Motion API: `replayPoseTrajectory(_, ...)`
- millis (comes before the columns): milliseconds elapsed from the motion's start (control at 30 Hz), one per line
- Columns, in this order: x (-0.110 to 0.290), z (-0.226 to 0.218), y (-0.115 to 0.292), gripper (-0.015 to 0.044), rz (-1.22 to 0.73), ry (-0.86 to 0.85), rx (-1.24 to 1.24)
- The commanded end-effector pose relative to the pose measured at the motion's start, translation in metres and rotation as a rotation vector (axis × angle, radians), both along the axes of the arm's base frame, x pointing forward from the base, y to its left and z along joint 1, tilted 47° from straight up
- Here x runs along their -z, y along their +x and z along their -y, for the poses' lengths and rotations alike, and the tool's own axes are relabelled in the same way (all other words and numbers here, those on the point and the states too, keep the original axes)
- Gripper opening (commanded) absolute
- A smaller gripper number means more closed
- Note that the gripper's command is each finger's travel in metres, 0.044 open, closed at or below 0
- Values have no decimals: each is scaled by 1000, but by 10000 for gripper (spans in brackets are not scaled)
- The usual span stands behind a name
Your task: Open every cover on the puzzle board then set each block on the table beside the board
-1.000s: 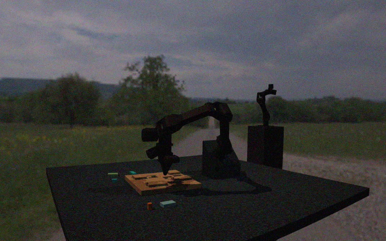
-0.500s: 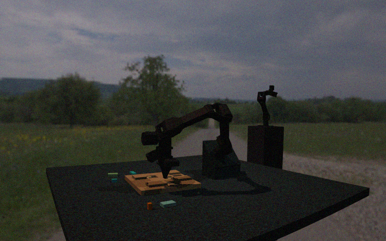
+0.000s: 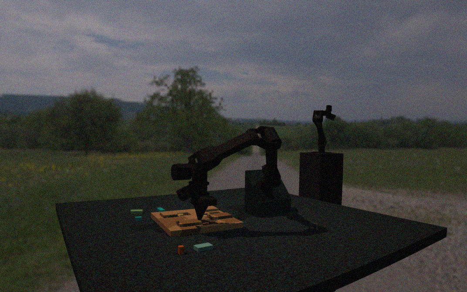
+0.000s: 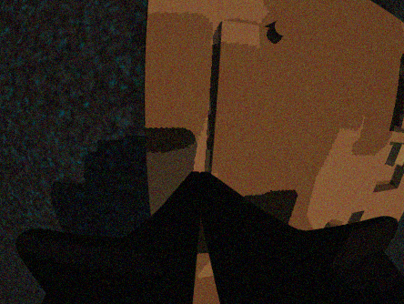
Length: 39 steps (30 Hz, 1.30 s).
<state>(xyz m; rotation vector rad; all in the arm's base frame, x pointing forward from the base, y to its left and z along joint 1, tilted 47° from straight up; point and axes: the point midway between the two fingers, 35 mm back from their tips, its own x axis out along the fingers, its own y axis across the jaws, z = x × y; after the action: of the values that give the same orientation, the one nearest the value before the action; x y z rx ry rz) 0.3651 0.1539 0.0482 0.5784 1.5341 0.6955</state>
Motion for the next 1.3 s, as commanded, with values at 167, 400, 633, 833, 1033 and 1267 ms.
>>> replayPoseTrajectory(167,5,-5,-1,0,-3,3,5)
replayPoseTrajectory(400,10,-10,-2,0,-3,4,5)
replayPoseTrajectory(633,14,-10,-3,0,-3,4,4)
replayPoseTrajectory(833,20,-6,-5,0,-3,4,4)
replayPoseTrajectory(1033,26,-1,-7,0,-3,4,4)
replayPoseTrajectory(1267,30,2,-8,0,-3,4,4)
